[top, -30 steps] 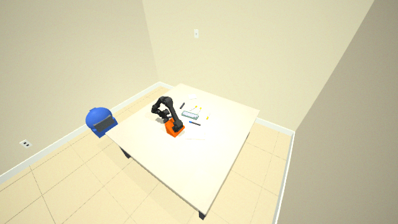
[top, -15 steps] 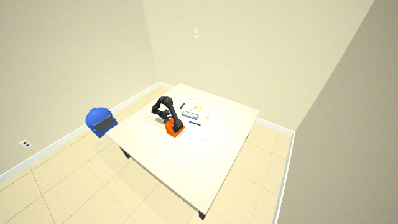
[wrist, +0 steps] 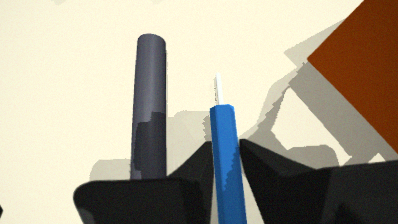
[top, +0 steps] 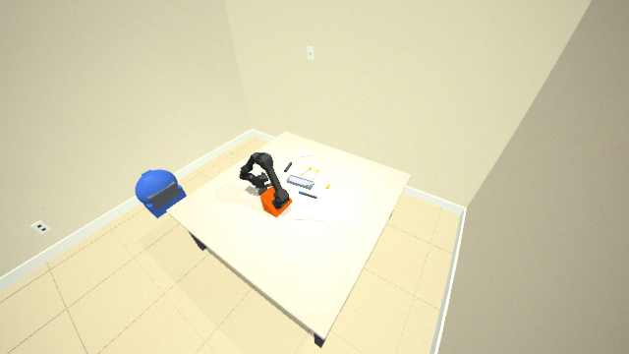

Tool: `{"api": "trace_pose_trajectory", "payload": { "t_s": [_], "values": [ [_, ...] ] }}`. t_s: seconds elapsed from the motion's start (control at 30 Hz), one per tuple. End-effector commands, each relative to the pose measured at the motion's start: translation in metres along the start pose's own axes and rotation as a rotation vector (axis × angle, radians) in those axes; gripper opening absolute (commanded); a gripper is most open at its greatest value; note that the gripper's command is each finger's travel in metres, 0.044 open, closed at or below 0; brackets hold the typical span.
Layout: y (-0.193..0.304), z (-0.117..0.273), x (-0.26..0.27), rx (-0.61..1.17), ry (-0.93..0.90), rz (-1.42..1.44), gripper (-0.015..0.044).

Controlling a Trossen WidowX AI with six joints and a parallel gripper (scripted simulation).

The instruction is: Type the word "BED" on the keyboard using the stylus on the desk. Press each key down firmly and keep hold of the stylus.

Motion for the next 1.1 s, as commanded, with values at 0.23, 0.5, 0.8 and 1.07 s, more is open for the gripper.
{"api": "trace_pose_trajectory", "payload": {
  "t_s": [0.23,0.5,0.8,1.07],
  "values": [
    [-0.023,0.042,-0.003,0.004,-0.008,-0.004,0.0000],
    [-0.027,0.039,-0.002,0.035,0.002,-0.007,0.0000],
    [-0.058,0.040,-0.001,0.245,0.021,-0.061,0.0000],
    [-0.088,0.037,-0.001,0.425,0.024,-0.114,0.0000]
  ]
}}
Point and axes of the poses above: the point midway between the two fingers, 35 mm back from their tips, its own z axis back along the fingers, its own x axis across the jaws, y = z × x, the point moved 5 cm from there along z, back along the fingers, and after that the axes turned 10 degrees about z, right-handed, at the moved point
